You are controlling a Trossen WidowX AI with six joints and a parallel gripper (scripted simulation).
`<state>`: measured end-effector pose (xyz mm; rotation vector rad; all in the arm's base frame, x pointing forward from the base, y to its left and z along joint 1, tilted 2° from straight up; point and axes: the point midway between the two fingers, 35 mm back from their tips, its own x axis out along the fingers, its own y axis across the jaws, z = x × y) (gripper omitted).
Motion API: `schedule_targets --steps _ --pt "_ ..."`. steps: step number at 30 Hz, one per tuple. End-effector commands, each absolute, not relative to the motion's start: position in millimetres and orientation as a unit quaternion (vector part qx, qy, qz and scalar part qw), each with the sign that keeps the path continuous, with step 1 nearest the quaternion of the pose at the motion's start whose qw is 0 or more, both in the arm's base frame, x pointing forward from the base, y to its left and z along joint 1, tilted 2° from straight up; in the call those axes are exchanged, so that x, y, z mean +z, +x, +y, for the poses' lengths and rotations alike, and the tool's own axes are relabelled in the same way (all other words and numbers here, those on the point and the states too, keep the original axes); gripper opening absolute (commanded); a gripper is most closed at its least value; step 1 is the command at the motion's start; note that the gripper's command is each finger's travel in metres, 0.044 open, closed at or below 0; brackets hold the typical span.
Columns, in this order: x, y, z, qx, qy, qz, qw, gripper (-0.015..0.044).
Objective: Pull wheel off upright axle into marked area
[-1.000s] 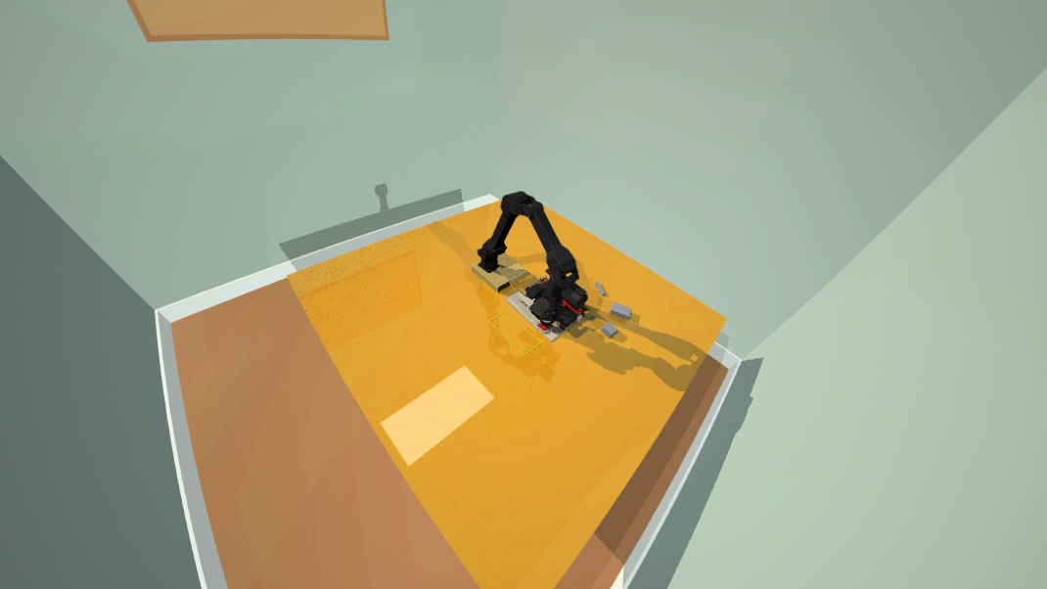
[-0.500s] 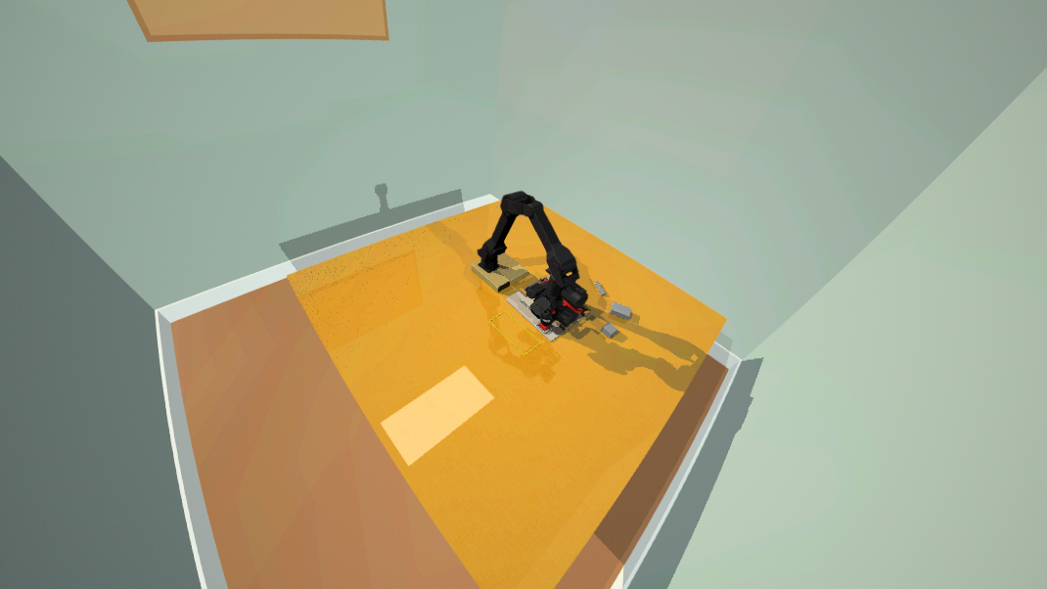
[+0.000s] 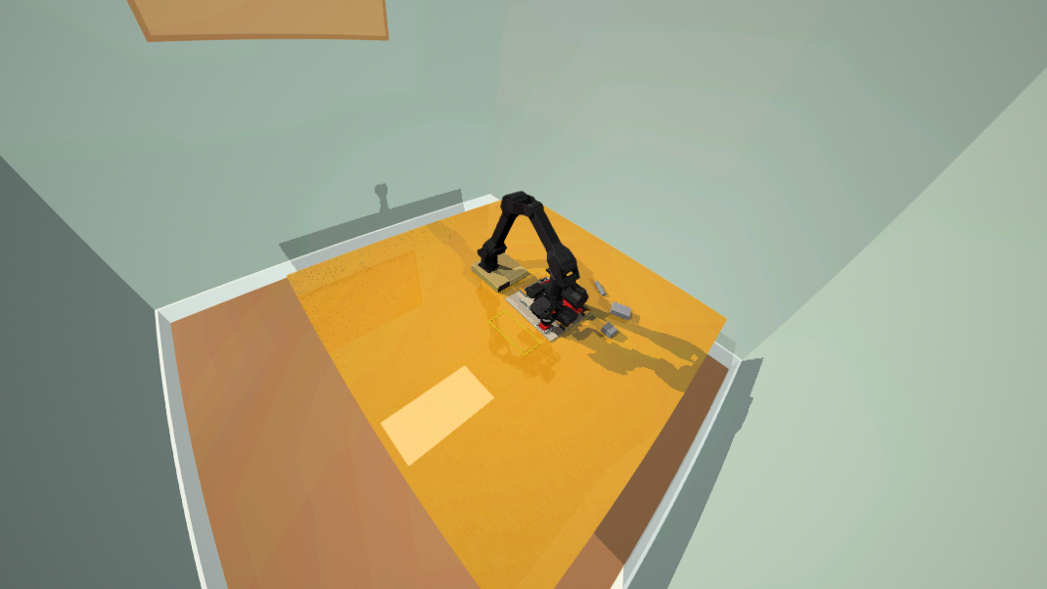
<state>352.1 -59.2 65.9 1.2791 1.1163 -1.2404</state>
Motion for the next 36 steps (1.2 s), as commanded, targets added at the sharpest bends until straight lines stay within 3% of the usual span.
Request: schedule_targets --steps 1,36 --pt "70.9 352.7 -59.2 -0.511 0.529 0.459 0.498 0.0000" --pt "82.4 352.2 -58.9 -0.511 0.528 0.459 0.499 0.0000"
